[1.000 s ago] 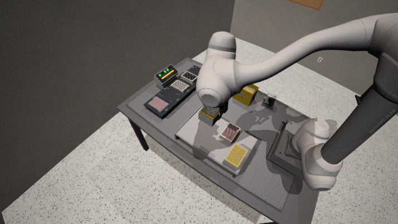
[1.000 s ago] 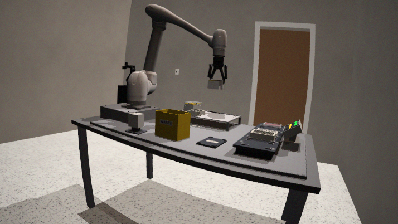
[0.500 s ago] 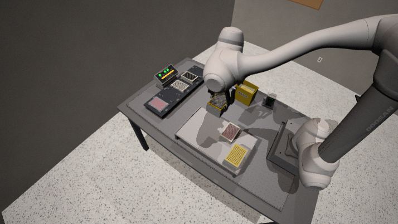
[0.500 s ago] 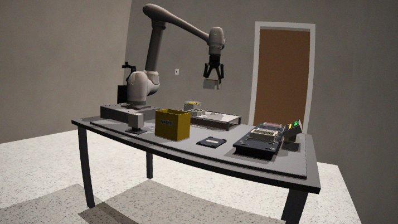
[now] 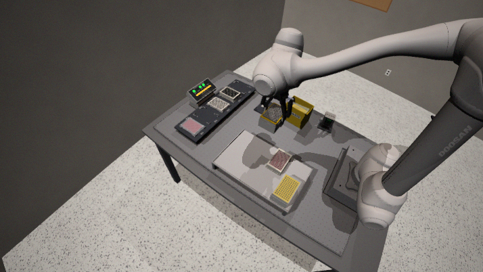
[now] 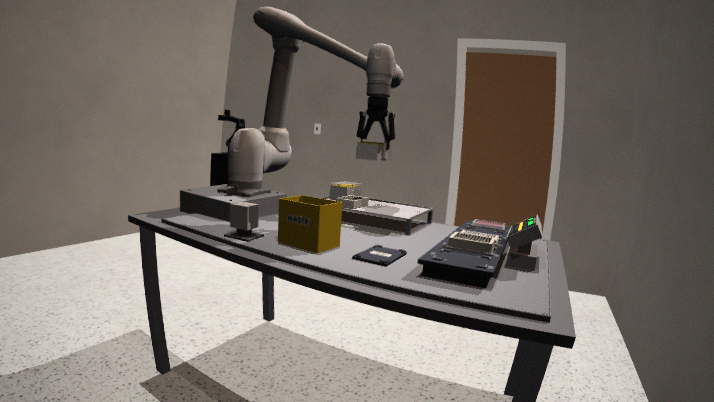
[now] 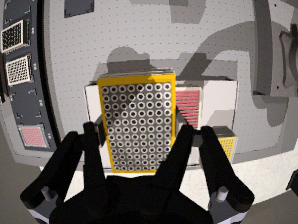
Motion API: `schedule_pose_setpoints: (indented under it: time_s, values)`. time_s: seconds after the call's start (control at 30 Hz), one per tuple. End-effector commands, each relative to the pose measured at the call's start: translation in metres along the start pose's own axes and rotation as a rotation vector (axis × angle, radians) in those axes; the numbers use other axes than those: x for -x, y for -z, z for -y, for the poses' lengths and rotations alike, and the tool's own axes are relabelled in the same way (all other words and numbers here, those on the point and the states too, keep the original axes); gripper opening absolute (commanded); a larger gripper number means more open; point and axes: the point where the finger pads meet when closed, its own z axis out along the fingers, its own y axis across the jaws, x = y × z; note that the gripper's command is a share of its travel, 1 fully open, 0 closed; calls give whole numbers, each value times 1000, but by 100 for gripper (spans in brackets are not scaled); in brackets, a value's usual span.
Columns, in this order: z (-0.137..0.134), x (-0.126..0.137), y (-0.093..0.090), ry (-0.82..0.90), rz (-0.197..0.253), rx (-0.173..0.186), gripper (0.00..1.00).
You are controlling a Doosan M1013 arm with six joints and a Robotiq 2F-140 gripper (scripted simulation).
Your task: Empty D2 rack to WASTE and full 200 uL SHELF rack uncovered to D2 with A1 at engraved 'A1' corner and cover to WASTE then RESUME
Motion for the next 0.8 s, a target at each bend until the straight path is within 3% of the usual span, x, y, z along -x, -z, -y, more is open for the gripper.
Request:
schedule_pose_setpoints:
  time_s: [0.0, 0.53, 0.77]
  values:
    - [0, -10, 0, 0, 0, 0, 0]
    - [0, -85, 0, 0, 0, 0, 0]
    - [0, -95, 0, 0, 0, 0, 0]
